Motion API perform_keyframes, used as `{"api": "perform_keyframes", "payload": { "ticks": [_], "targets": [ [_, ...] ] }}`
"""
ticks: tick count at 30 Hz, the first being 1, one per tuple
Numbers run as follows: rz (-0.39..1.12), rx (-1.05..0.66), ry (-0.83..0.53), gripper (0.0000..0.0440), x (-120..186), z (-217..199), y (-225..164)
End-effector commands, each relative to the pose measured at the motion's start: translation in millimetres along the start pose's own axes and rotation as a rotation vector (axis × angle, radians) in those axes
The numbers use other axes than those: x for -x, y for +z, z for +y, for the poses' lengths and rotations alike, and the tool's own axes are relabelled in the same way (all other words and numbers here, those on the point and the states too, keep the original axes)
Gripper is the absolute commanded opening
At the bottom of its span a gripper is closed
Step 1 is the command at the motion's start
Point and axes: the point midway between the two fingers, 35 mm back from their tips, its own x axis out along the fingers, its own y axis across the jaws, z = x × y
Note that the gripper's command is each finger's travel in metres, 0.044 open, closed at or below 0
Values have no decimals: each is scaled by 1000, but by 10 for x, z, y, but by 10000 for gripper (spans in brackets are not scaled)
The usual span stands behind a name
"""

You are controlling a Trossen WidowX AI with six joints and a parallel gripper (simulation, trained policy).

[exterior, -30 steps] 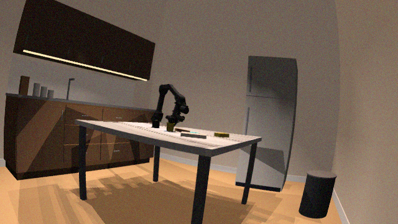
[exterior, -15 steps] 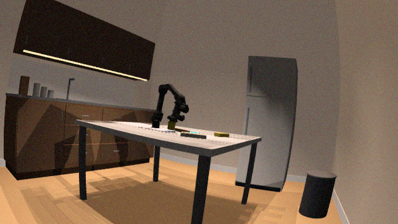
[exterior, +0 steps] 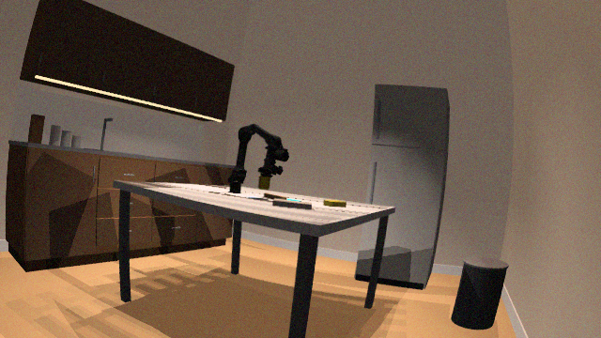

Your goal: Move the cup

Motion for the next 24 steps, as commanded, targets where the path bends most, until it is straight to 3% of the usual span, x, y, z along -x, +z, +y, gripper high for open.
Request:
{"api": "perform_keyframes", "payload": {
  "ticks": [1, 24],
  "targets": [
    [-26, 21, -7, 0, 96, 36, 67],
    [-166, 141, -67, 0, 355, 484, 678]
  ]
}}
